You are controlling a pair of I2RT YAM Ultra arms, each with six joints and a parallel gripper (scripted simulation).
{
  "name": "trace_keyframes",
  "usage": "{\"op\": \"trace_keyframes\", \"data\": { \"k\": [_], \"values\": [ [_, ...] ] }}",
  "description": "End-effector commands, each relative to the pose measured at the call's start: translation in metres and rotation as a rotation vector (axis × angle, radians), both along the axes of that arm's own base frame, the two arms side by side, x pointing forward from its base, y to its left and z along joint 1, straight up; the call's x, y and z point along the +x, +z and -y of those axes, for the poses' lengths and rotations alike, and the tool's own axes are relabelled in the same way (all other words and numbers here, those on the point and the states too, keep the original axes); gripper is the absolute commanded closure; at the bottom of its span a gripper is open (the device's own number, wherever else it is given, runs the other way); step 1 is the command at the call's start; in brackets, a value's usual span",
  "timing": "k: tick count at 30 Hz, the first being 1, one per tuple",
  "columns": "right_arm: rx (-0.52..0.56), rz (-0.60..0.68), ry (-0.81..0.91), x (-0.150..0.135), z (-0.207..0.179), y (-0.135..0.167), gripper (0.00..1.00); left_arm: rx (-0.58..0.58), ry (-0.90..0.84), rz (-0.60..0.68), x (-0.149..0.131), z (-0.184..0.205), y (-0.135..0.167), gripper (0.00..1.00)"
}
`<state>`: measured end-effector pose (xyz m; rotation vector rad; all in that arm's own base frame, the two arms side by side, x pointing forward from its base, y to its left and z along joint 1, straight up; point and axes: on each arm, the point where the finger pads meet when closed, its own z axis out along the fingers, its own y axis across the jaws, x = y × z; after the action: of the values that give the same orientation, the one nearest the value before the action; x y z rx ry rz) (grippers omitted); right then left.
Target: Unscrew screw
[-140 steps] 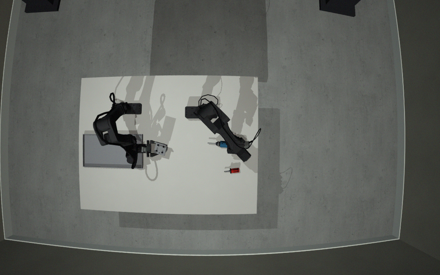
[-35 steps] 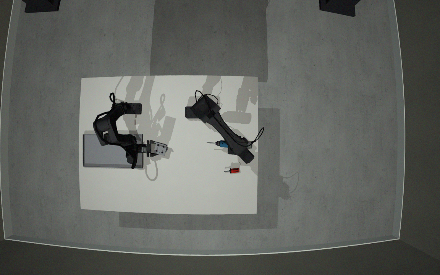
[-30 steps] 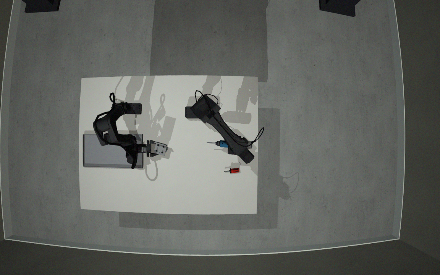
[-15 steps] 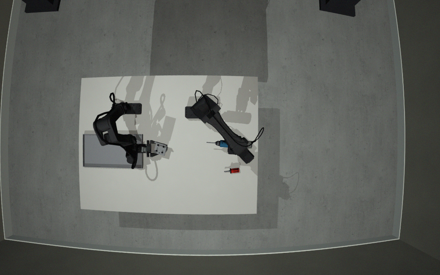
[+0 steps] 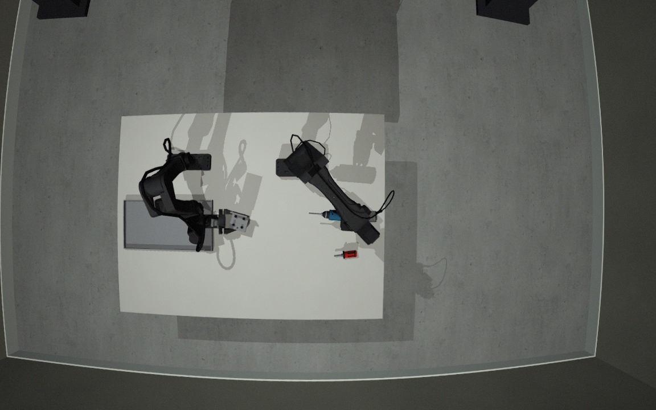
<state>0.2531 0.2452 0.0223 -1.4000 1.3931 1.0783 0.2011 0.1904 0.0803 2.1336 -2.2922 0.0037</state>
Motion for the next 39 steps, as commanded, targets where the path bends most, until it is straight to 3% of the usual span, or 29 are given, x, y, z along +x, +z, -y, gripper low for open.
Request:
{"op": "trace_keyframes", "data": {
  "k": [1, 17, 25, 30, 39],
  "values": [
    [0.007, 0.008, 0.008, -0.001, -0.001, 0.003, 0.41, 0.061, -0.026, 0.047, 0.011, -0.006, 0.024, 0.58],
    [0.007, 0.008, 0.008, -0.001, -0.001, 0.003, 0.41, 0.065, -0.027, 0.049, 0.011, -0.006, 0.025, 0.58],
    [0.007, 0.008, 0.008, -0.001, -0.001, 0.003, 0.41, 0.090, -0.159, 0.101, 0.023, 0.019, 0.016, 0.58],
    [0.007, 0.008, 0.008, -0.001, -0.001, 0.003, 0.41, 0.140, -0.224, 0.156, 0.039, 0.022, 0.028, 0.58],
    [0.007, 0.008, 0.008, -0.001, -0.001, 0.003, 0.41, 0.150, -0.309, 0.177, 0.041, 0.041, 0.023, 0.58]
  ]
}}
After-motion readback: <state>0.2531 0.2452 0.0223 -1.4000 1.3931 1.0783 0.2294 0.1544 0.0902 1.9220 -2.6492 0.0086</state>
